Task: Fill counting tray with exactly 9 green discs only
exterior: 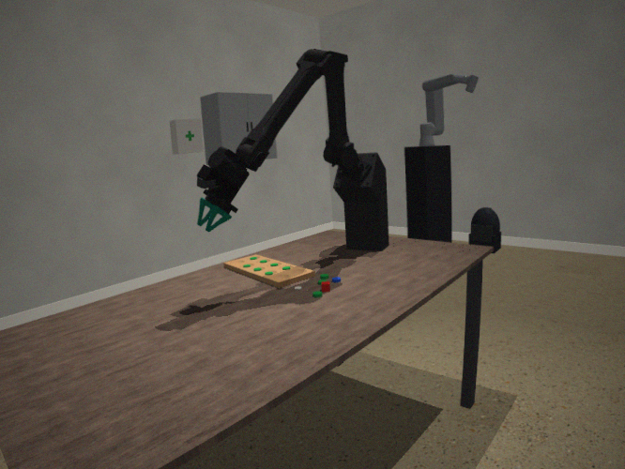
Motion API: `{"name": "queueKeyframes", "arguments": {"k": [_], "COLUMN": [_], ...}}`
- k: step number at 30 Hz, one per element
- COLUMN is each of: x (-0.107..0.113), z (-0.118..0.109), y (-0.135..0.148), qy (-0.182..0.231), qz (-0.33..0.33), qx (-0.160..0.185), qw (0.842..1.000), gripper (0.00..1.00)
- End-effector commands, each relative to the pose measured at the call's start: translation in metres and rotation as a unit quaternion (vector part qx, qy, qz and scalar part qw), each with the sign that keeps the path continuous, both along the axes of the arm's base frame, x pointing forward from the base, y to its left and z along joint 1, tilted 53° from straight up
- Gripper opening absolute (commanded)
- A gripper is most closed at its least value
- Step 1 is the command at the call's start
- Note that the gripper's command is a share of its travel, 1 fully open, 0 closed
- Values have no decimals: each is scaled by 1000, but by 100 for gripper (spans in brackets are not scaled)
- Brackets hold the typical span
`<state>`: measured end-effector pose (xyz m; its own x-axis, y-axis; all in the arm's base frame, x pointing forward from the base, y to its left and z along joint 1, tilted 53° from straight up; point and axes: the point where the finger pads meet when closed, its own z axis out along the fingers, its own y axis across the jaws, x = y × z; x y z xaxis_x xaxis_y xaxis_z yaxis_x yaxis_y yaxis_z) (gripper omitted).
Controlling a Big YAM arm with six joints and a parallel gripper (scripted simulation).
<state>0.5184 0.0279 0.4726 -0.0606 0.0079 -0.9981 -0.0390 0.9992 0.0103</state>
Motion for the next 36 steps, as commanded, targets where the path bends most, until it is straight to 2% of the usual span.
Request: {"name": "queueKeyframes", "arguments": {"k": [1,2,3,4,5,6,7,8,9,10,12,14,17,20,23,25,28,36], "x": [1,1,-4,-4,-11,-11,-19,-19,-29,-29,-49,-49,-79,-100,-111,-111,-107,-109], "z": [-39,-39,-61,-61,-82,-82,-102,-102,-120,-120,-153,-153,-189,-212,-222,-225,-205,-212], "y": [42,42,68,68,92,92,114,114,134,134,168,168,203,224,233,229,226,234], "qy": [49,49,78,78,105,105,131,131,155,155,196,196,242,270,283,287,266,271], "qz": [35,35,55,55,74,74,91,91,108,108,136,136,167,187,196,192,189,199], "qx": [3,3,1,1,-4,-4,-10,-10,-17,-17,-33,-33,-57,-76,-86,-86,-76,-84], "qw": [998,998,995,995,992,992,987,987,982,982,971,971,954,941,935,934,942,938], "gripper": [44,44,44,44,44,44,44,44,44,44,44,44,44,44,44,44,44,44]}}
